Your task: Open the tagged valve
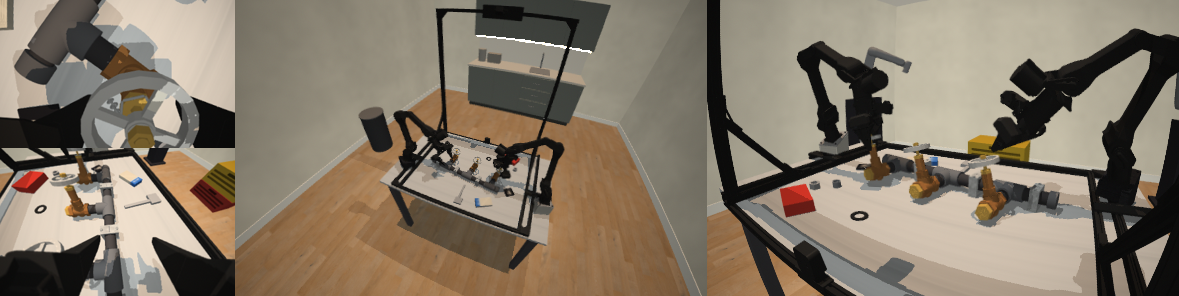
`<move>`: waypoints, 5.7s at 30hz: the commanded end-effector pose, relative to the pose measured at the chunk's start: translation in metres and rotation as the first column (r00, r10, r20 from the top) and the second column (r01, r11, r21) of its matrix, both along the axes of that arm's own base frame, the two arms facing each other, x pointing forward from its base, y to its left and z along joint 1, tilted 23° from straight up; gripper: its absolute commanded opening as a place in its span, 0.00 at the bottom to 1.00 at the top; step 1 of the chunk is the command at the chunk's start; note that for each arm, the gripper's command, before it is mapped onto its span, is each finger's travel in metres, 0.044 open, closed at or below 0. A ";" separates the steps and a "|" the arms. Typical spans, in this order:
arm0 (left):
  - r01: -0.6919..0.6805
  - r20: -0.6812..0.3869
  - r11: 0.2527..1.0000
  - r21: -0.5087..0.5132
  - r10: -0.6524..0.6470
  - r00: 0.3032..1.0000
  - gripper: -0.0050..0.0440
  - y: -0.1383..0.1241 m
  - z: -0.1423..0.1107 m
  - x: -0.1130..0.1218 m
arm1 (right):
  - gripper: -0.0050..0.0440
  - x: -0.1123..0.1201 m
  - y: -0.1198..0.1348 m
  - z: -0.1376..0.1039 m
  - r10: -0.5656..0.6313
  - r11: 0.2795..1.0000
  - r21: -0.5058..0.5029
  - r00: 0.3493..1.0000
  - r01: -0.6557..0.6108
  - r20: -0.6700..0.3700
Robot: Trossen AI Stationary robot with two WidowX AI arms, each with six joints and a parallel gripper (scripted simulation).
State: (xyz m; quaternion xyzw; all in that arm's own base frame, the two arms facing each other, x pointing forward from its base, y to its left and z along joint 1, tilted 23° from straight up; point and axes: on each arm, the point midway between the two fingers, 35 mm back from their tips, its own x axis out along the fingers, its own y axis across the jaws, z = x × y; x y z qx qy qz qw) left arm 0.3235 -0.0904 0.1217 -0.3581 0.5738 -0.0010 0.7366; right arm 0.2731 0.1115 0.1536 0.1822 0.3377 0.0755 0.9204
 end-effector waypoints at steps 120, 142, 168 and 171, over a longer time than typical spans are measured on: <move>0.515 0.198 0.802 0.303 -0.582 0.789 0.92 0.000 0.000 0.000 | 0.92 0.000 0.000 0.000 0.000 1.000 0.000 1.000 0.000 0.000; 0.695 0.106 0.121 0.709 -0.992 0.064 0.87 -0.001 -0.001 0.000 | 0.92 0.000 0.000 0.000 0.000 1.000 0.000 1.000 0.000 0.000; 0.589 0.211 0.716 0.374 -0.684 0.698 0.10 0.000 0.000 0.000 | 0.92 0.000 0.000 0.000 0.000 1.000 0.000 1.000 0.000 0.000; 0.487 0.190 0.828 0.278 -0.545 0.817 0.10 0.000 0.000 0.000 | 0.92 0.000 0.000 0.000 0.000 1.000 0.000 1.000 0.000 0.000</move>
